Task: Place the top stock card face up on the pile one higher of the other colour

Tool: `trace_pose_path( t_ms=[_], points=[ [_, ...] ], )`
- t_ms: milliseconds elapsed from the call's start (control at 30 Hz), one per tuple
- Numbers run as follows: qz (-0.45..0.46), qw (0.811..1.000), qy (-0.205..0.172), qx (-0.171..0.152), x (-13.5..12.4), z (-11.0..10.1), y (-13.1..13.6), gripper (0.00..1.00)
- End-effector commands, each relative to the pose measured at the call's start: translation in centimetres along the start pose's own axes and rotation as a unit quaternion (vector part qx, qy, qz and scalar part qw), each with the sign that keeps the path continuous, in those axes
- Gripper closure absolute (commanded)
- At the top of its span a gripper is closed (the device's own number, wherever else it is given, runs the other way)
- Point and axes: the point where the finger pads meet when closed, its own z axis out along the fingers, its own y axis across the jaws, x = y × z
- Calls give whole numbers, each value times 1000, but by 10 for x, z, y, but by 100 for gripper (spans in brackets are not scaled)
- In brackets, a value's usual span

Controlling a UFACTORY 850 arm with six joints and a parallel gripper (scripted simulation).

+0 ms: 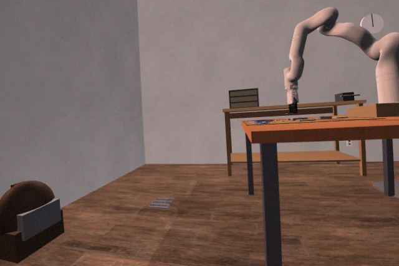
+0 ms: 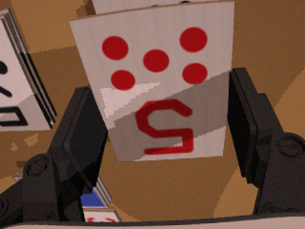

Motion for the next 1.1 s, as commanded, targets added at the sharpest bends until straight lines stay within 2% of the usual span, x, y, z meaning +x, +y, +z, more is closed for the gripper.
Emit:
trace_pose_path(
  t_ms=[0, 533, 1067],
  points=[
    [0, 1000, 1, 0, 1, 5, 0, 39],
    [0, 1000, 1, 0, 2, 27, 1, 39],
    [0, 1000, 1, 0, 2, 29, 1, 39]
  ],
)
